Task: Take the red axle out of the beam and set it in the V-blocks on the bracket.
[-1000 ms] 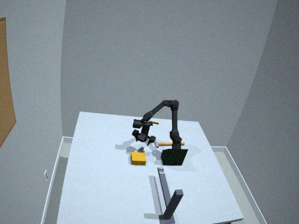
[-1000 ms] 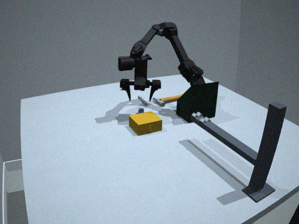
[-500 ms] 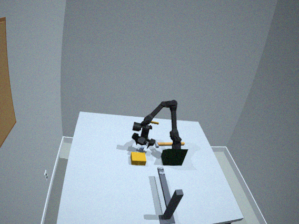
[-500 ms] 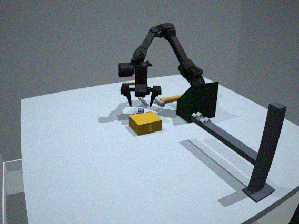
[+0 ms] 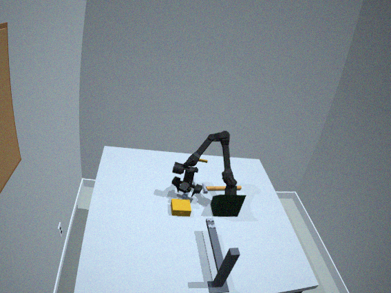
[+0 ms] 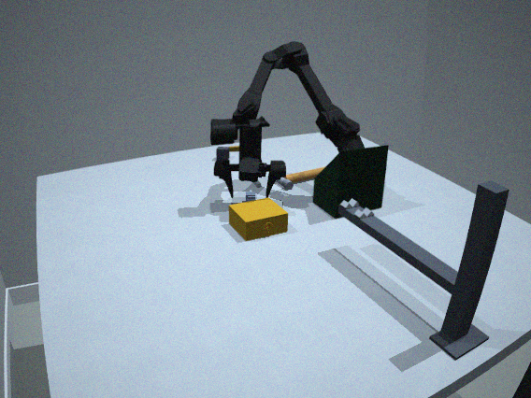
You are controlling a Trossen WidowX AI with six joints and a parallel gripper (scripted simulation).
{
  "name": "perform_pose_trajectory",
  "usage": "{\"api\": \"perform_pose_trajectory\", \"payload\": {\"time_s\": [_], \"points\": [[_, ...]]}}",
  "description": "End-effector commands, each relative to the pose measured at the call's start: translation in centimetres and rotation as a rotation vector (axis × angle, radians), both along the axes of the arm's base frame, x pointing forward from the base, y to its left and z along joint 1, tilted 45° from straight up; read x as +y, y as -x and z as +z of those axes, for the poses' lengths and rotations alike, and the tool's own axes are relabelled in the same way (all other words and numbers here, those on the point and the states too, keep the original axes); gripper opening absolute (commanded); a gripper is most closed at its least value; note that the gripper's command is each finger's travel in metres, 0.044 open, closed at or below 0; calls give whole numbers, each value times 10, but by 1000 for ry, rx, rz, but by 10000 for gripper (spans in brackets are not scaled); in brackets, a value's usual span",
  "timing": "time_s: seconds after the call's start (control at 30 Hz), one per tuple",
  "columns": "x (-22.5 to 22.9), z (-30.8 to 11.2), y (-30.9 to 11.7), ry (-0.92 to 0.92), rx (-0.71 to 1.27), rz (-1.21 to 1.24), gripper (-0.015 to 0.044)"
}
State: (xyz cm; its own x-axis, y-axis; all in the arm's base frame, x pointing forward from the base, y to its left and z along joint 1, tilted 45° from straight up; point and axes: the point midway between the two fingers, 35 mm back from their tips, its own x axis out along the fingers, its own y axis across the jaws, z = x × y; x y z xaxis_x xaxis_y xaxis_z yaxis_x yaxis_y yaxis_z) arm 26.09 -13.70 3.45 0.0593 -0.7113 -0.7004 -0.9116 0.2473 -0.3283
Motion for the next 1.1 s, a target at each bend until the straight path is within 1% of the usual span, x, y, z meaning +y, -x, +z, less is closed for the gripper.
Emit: {"api": "perform_pose_trajectory", "payload": {"time_s": [0.0,0.2,0.63,0.87,0.93,1.07], "points": [[-5,-6,2,-3,10,0,440],[-10,-11,2,-2,10,0,440],[-10,-11,2,-2,10,0,99],[-10,-11,2,-2,10,0,52],[-10,-11,2,-2,10,0,0],[-1,-3,1,-6,10,0,0]]}}
